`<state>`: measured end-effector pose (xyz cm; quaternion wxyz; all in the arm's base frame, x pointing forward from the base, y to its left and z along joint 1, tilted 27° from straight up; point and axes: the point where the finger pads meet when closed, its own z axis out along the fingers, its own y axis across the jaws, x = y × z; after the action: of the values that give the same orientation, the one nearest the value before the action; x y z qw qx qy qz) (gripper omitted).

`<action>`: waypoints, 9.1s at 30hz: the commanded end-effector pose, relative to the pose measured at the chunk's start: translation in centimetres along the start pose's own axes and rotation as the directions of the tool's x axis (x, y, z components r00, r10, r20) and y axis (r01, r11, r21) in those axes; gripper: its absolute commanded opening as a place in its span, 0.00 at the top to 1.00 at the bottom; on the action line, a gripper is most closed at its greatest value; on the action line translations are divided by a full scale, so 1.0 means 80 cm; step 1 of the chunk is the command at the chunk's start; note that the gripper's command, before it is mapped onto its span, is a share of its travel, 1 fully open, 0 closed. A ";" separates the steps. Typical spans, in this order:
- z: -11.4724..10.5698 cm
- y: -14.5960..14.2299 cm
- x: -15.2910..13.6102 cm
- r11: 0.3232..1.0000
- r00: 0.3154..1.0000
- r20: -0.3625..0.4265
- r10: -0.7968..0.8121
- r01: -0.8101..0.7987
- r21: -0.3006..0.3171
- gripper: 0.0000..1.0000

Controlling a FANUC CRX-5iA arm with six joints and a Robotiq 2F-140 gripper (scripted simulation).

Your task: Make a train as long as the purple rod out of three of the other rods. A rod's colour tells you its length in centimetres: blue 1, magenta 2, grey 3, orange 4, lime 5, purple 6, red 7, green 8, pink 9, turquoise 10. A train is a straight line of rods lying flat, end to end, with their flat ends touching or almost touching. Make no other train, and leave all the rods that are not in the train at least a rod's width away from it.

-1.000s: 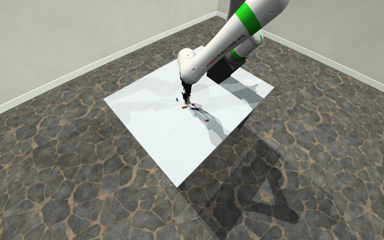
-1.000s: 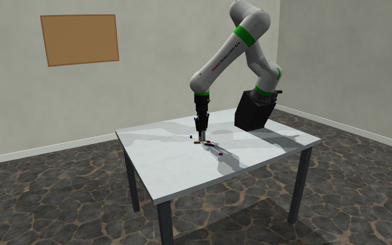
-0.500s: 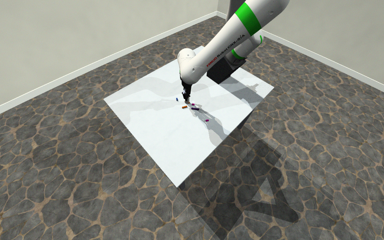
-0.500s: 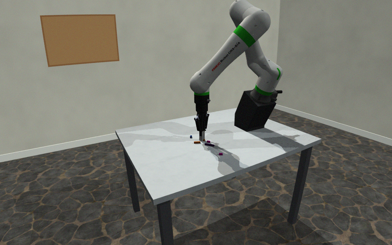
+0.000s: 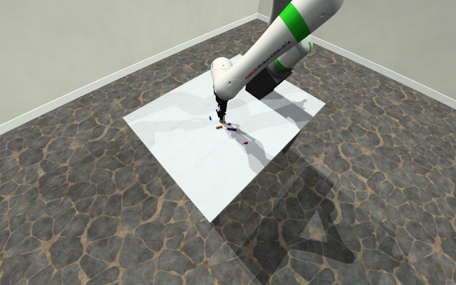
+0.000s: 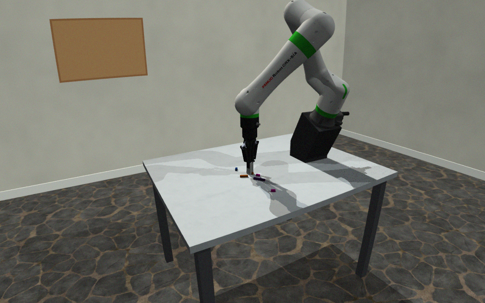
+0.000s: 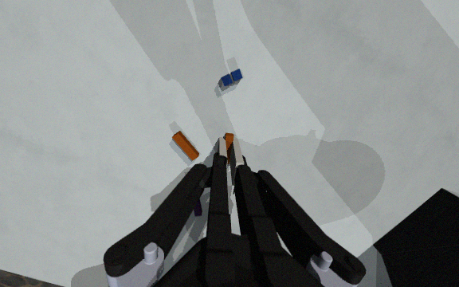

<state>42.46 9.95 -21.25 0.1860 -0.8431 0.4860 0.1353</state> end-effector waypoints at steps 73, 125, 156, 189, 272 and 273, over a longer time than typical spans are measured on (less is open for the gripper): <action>-0.125 -0.045 0.089 0.520 0.520 0.000 0.854 -0.854 0.001 0.97; -0.016 -0.046 0.089 0.519 0.519 0.000 0.855 -0.855 0.000 0.97; -0.016 -0.046 0.089 0.519 0.519 0.000 0.855 -0.855 0.000 0.97; -0.001 -0.046 0.089 0.519 0.519 0.000 0.855 -0.855 0.000 0.97; -0.113 -0.046 0.089 0.519 0.519 0.000 0.855 -0.855 0.000 0.85; -0.113 -0.046 0.089 0.519 0.519 0.000 0.855 -0.855 0.000 0.85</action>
<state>49.56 2.18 -15.40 0.0957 -0.4967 0.8369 0.2092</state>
